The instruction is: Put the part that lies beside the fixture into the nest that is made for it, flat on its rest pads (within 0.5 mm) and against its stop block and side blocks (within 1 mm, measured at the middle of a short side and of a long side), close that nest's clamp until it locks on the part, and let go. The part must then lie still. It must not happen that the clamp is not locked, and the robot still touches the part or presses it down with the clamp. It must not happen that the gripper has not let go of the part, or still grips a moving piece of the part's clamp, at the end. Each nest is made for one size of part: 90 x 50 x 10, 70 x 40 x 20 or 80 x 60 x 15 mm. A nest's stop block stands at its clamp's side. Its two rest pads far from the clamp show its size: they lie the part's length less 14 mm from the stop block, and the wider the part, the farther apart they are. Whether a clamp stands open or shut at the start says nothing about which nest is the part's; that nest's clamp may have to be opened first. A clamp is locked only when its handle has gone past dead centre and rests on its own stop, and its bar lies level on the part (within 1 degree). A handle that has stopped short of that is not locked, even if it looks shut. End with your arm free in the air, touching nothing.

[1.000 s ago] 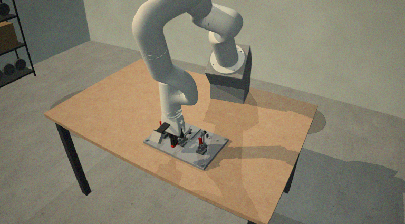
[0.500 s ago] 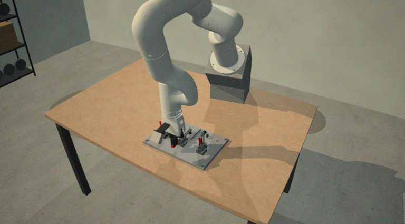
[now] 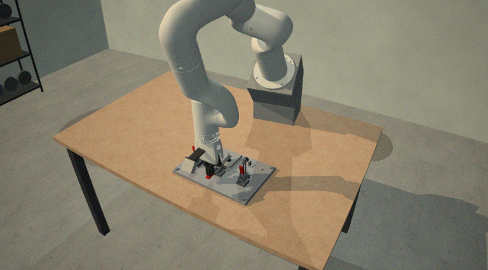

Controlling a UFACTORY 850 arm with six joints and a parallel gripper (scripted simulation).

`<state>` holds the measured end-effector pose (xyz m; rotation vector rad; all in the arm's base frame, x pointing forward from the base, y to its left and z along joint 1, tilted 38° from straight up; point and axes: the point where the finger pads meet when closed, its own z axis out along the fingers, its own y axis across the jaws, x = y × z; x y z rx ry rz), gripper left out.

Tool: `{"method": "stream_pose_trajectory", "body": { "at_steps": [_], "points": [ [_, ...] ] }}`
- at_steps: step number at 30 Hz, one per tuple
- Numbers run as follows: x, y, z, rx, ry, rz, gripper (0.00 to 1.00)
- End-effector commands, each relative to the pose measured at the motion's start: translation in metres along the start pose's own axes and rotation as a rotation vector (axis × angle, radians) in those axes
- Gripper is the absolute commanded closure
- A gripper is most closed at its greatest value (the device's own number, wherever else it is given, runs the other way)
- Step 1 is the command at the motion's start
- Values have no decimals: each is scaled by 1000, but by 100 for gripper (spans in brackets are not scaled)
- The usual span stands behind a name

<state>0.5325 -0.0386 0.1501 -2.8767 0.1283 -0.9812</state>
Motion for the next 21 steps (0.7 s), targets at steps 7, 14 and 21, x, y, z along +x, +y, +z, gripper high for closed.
{"method": "stream_pose_trajectory", "body": {
  "at_steps": [7,14,21],
  "points": [
    [1,0,-6,0,1,0,100],
    [1,0,-18,0,1,0,100],
    [1,0,-41,0,1,0,100]
  ]
}}
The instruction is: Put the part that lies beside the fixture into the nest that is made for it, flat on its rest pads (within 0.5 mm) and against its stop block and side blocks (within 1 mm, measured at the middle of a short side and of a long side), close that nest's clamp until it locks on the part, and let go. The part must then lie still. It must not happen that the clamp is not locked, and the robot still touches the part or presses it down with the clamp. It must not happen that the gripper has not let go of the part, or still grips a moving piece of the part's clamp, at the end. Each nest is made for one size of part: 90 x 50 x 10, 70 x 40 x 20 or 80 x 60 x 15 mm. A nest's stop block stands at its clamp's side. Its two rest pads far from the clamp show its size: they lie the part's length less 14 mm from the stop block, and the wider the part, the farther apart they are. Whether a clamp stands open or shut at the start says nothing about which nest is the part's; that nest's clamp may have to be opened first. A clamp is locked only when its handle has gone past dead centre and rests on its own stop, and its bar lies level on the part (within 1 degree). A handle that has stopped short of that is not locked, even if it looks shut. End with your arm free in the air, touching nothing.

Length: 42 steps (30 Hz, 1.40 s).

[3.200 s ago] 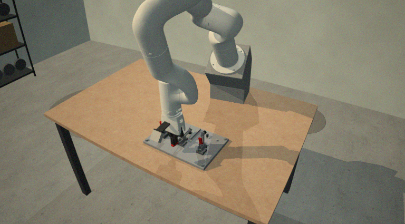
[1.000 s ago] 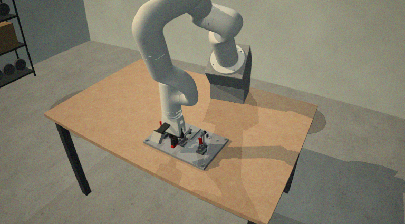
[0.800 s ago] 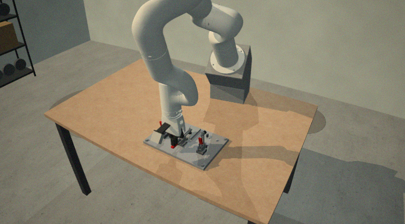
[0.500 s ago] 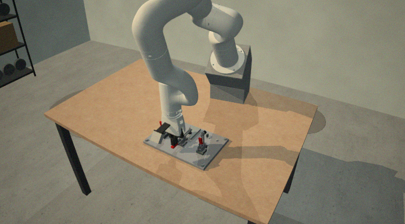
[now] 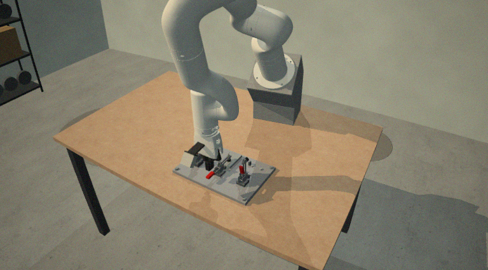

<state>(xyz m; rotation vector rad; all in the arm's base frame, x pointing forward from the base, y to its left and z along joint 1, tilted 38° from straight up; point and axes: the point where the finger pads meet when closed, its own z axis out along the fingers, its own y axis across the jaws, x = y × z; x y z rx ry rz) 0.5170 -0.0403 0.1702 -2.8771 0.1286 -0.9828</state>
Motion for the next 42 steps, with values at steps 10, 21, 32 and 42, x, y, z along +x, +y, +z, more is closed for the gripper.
{"method": "stream_pose_trajectory", "body": {
  "at_steps": [10,21,32,42],
  "points": [
    [0,0,-38,1,0,0,100],
    [0,0,-45,1,0,0,100],
    [0,0,-45,1,0,0,100],
    [0,0,-45,1,0,0,100]
  ]
}}
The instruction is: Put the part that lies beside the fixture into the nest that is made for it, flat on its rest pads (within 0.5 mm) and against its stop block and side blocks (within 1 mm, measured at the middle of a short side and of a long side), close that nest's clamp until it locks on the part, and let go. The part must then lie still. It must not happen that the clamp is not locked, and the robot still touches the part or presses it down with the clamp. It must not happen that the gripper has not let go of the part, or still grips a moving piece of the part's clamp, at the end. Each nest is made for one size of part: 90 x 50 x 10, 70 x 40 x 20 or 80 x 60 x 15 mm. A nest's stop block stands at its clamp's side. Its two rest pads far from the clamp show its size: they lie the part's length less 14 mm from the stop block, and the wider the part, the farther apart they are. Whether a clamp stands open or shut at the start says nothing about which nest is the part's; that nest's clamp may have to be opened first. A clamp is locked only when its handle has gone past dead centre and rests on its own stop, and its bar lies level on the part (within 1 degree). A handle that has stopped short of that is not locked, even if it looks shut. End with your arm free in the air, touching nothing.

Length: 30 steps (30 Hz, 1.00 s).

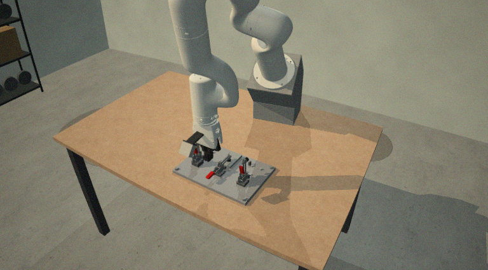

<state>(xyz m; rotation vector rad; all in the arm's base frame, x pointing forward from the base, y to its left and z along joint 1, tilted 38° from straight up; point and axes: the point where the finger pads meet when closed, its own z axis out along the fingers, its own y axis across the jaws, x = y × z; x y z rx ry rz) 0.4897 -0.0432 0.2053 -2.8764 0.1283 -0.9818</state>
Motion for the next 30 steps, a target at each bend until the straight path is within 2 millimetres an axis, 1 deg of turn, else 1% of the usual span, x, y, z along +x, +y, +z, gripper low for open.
{"method": "stream_pose_trajectory", "body": {
  "at_steps": [1,23,24,30],
  "points": [
    [0,0,0,0,1,0,100],
    [0,0,0,0,1,0,100],
    [0,0,0,0,1,0,0],
    [0,0,0,0,1,0,0]
  ]
}}
